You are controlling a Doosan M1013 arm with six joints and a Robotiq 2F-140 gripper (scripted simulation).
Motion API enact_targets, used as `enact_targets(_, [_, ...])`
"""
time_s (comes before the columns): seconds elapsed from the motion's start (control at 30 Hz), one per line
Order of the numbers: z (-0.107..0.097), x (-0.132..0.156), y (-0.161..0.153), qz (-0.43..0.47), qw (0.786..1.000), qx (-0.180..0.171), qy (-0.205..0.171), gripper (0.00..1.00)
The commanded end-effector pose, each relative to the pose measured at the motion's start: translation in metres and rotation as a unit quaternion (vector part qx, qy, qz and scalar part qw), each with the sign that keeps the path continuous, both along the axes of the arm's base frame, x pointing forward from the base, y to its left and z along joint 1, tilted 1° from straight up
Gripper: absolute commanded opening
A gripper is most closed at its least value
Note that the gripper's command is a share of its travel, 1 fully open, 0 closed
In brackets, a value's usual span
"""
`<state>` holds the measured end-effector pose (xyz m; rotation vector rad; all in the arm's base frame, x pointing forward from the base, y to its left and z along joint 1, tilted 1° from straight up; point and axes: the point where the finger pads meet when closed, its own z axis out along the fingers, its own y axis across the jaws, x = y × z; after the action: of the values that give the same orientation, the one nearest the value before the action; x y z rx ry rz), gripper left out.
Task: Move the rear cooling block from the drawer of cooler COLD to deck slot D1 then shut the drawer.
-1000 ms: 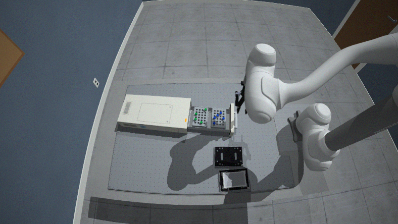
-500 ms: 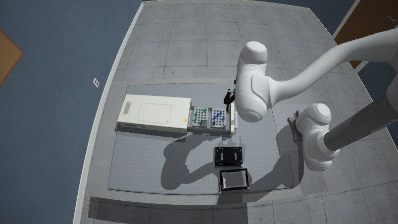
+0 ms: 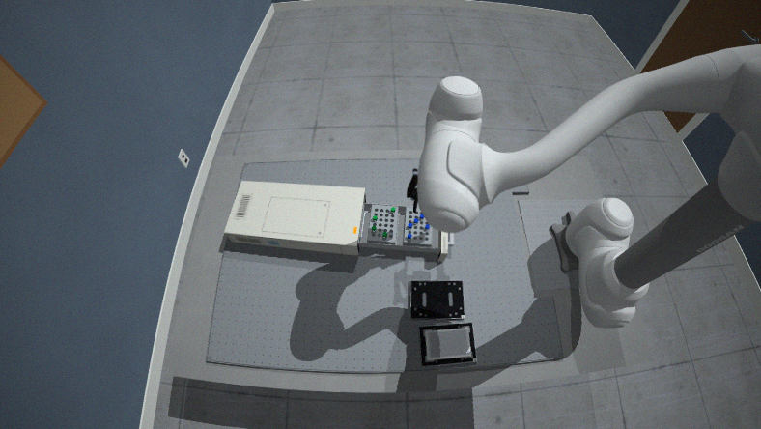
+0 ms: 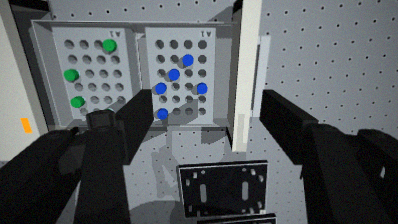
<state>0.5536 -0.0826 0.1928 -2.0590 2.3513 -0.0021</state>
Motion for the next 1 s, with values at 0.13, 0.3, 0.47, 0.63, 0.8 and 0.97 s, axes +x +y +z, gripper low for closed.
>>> enact_targets(0.13, [0.000, 0.029, -0.004, 0.000, 1.000, 0.000, -0.001, 0.66])
enact_targets(0.3, [0.000, 0.041, -0.005, 0.000, 1.000, 0.000, -0.001, 0.66])
enact_targets(0.47, [0.000, 0.062, -0.008, 0.000, 1.000, 0.000, -0.001, 0.66])
enact_targets(0.63, [0.000, 0.082, -0.011, 0.000, 1.000, 0.000, -0.001, 0.66])
enact_targets(0.8, [-0.001, 0.098, -0.013, 0.000, 1.000, 0.000, -0.001, 0.66])
enact_targets(0.97, [-0.001, 0.114, -0.015, 0.000, 1.000, 0.000, -0.001, 0.66])
